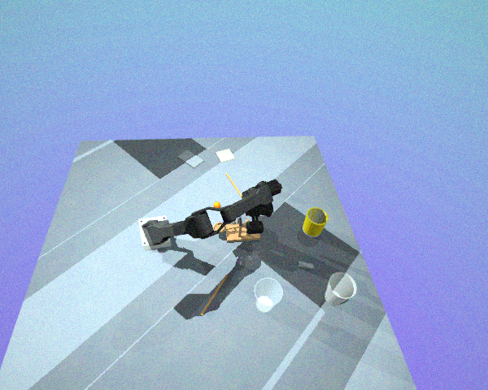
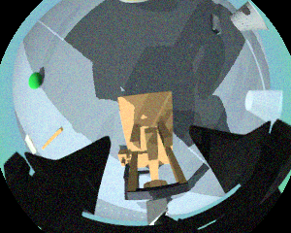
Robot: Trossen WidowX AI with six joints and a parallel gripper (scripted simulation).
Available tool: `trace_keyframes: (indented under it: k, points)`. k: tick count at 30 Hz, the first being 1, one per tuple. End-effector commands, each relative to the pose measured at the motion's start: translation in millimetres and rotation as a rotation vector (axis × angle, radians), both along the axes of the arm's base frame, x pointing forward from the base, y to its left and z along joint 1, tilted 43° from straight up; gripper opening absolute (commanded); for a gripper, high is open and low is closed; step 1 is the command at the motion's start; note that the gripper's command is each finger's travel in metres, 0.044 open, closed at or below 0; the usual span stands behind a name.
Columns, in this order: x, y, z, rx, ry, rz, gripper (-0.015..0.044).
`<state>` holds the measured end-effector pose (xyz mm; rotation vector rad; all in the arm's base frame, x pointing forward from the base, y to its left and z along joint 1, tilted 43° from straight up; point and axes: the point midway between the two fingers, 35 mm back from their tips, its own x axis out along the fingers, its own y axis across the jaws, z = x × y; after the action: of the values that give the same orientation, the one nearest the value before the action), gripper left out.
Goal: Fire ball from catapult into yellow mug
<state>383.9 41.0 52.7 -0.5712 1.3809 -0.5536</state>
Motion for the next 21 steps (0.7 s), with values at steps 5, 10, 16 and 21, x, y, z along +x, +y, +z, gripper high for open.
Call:
trace_keyframes:
  k: [5,10,16,21]
  points:
    - [1.0,-9.2,-10.4,-0.006,0.003,0.004,0.0440]
    - [1.7,-14.7,-16.3,-0.007,0.003,0.004,0.0440]
    - [2.3,-21.4,-23.3,-0.008,0.003,0.004,0.0440]
    - [2.8,-20.4,-22.1,-0.002,0.000,0.000,0.0387]
